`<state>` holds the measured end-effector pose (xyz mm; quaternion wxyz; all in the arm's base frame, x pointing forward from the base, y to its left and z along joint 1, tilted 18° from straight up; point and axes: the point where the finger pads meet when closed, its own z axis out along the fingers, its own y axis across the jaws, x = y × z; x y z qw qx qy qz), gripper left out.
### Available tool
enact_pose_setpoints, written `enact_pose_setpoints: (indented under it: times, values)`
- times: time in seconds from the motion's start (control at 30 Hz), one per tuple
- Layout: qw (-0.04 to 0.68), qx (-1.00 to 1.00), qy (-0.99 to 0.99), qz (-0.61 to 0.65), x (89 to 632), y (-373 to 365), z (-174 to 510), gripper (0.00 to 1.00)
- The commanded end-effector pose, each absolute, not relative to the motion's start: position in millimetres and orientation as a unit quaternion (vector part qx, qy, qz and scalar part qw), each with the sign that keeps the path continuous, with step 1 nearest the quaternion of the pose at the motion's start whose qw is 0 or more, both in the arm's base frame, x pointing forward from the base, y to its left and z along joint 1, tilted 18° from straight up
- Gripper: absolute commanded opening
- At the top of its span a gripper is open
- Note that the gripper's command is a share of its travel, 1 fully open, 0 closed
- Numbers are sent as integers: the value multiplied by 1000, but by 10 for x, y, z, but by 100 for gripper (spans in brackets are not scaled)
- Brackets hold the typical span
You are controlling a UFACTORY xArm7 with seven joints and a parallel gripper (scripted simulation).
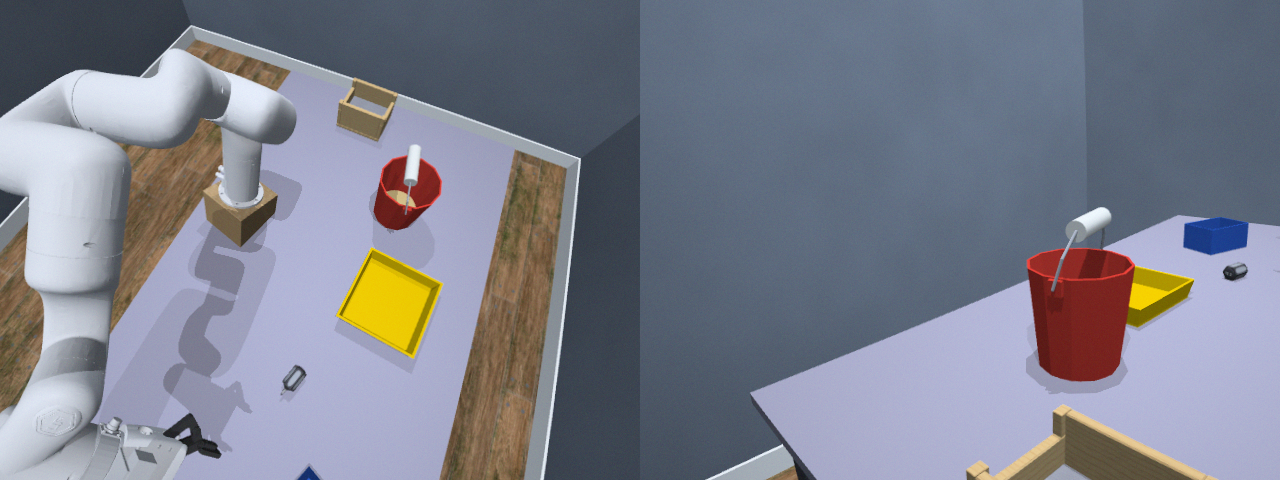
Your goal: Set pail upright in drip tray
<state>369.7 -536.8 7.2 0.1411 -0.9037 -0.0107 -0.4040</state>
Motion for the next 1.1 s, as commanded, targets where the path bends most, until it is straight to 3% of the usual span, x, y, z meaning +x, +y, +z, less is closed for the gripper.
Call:
enact_pose_setpoints:
  times: [0.0, 0.6, 1.07]
  values:
    - [138, -904, -11, -405, 3700, -5388, 98, 100]
    - [138, -904, -13, -405, 3710, -5382, 112, 100]
    - [139, -890, -97, -423, 4276, -4941, 863, 100]
